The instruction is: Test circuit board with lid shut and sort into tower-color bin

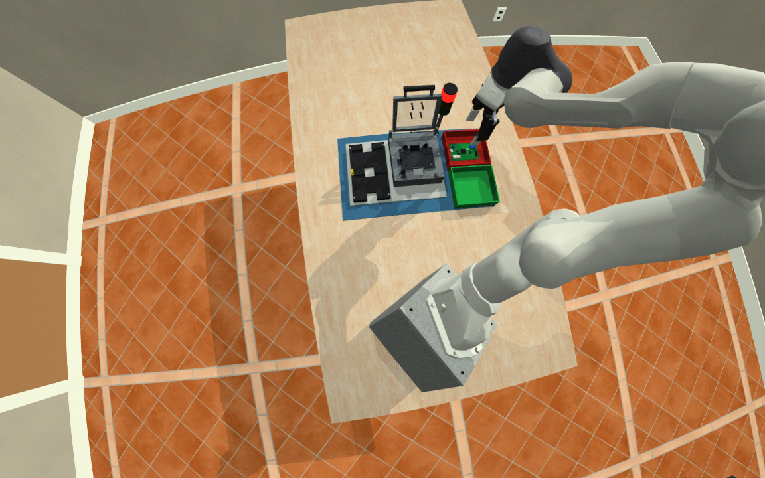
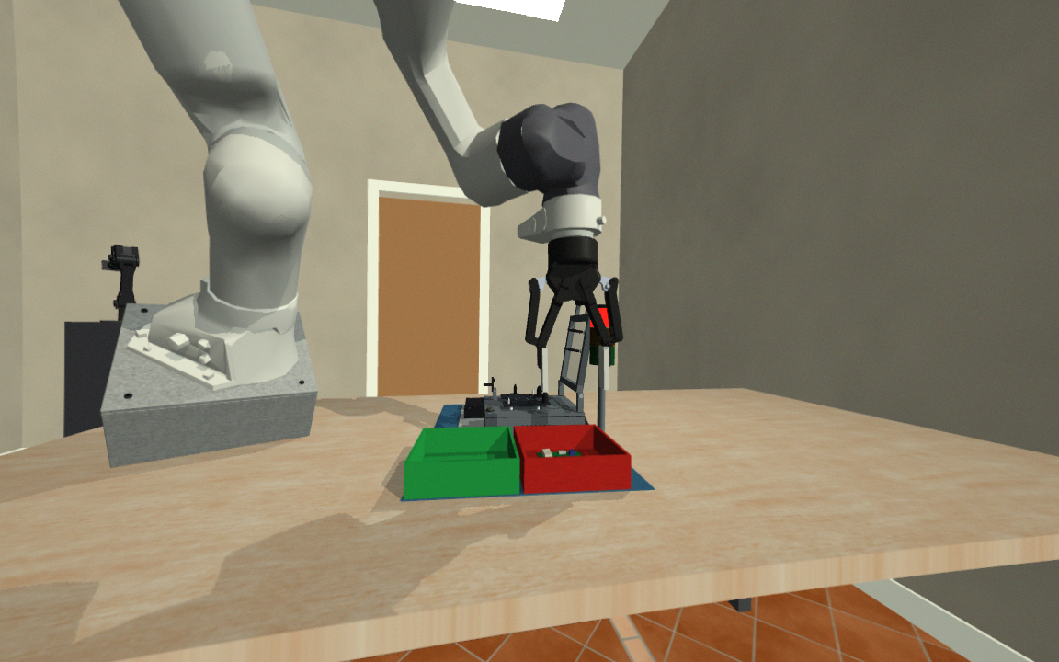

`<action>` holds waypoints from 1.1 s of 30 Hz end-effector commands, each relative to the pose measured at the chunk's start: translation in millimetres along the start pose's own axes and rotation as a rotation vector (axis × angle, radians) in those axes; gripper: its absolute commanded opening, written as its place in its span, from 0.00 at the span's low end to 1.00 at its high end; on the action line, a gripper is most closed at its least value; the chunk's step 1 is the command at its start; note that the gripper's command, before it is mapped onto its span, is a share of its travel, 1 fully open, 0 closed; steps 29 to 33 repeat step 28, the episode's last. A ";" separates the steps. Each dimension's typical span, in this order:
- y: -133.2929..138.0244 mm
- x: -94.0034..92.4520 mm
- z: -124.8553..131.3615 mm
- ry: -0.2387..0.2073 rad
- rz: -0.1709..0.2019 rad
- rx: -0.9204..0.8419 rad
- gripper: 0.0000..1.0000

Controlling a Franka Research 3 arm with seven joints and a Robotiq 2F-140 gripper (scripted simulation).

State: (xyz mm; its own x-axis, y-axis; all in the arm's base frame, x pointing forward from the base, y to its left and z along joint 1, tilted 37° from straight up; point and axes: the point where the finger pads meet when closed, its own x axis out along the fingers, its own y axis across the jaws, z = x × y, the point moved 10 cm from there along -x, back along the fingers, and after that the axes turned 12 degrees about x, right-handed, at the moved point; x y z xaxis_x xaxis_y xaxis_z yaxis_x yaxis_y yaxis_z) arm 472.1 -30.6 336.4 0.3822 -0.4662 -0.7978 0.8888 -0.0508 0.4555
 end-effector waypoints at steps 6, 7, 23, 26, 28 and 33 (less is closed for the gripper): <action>-5.9 -27.1 3.6 -0.024 -0.030 -0.027 0.58; -5.8 -27.7 3.6 -0.024 -0.030 -0.027 0.58; -5.8 -28.0 3.6 -0.024 -0.030 -0.027 1.00; -5.8 -28.0 3.6 -0.024 -0.030 -0.027 1.00; -5.8 -28.0 3.6 -0.024 -0.030 -0.027 1.00; -5.8 -28.0 3.6 -0.024 -0.030 -0.027 1.00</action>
